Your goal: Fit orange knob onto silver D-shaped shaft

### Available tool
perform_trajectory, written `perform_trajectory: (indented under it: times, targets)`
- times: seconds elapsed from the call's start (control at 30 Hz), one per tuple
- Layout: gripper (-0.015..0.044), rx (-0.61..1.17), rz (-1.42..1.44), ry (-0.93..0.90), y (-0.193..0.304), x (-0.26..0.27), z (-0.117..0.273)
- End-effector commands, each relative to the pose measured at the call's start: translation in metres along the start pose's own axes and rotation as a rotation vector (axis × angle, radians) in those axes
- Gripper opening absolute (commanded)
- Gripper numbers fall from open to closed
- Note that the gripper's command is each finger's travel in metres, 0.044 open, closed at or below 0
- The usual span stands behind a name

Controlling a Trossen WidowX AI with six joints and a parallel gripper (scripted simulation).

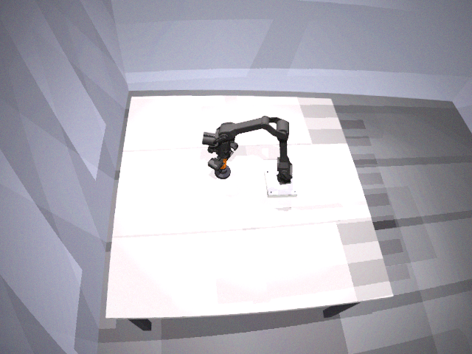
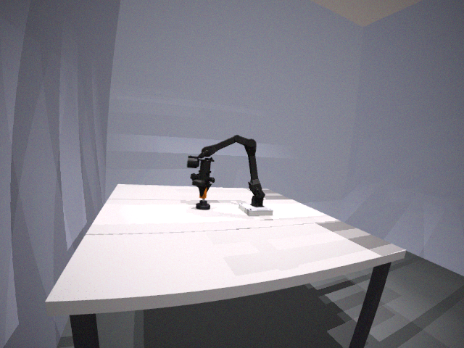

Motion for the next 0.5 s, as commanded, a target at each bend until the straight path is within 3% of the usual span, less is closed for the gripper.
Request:
perform_trajectory:
  times: [0.0,0.47]
  targets:
    - [0.0000,-0.003,-0.004,0.004,0.0022,-0.0020,0.0000]
    - [0.0000,-0.003,-0.004,0.004,0.0044,-0.0026,-0.0023]
Point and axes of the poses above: the point midway between the two fingers, 35 mm back from their tips, its own z axis back along the fingers, its own x axis across the jaws, y = z × x, the point moved 3 cm from there along z, back along the fingers, and after that the axes turned 1 degree about z, right-handed, at the moved point
